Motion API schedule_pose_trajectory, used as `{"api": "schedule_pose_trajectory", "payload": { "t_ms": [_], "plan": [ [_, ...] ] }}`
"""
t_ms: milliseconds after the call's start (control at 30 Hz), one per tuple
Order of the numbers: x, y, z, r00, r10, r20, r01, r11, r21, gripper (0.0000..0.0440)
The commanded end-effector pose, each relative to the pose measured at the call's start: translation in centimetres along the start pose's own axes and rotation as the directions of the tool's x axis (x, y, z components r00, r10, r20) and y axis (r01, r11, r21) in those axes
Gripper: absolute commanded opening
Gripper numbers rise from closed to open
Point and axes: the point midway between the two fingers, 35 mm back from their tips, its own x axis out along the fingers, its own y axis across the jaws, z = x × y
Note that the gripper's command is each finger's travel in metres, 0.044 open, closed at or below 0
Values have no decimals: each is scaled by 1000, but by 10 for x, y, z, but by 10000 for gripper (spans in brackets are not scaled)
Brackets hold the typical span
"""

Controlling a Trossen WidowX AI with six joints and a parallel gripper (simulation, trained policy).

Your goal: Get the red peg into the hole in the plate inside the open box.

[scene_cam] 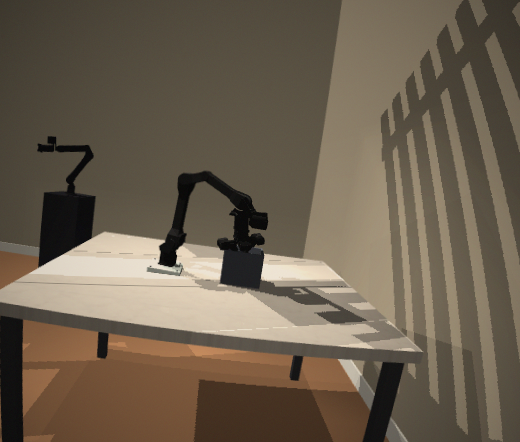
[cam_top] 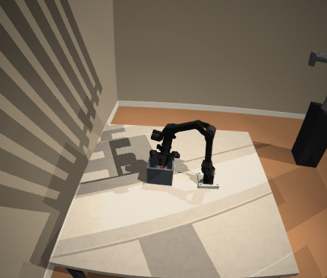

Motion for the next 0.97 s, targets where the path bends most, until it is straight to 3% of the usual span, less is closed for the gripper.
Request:
{"api": "schedule_pose_trajectory", "payload": {
  "t_ms": [0, 933],
  "plan": [
    [62, 2, 25, 990, -46, -132, 43, 999, -31, 138],
    [52, 33, 29, 984, 49, -170, -61, 996, -66, 125]
  ]
}}
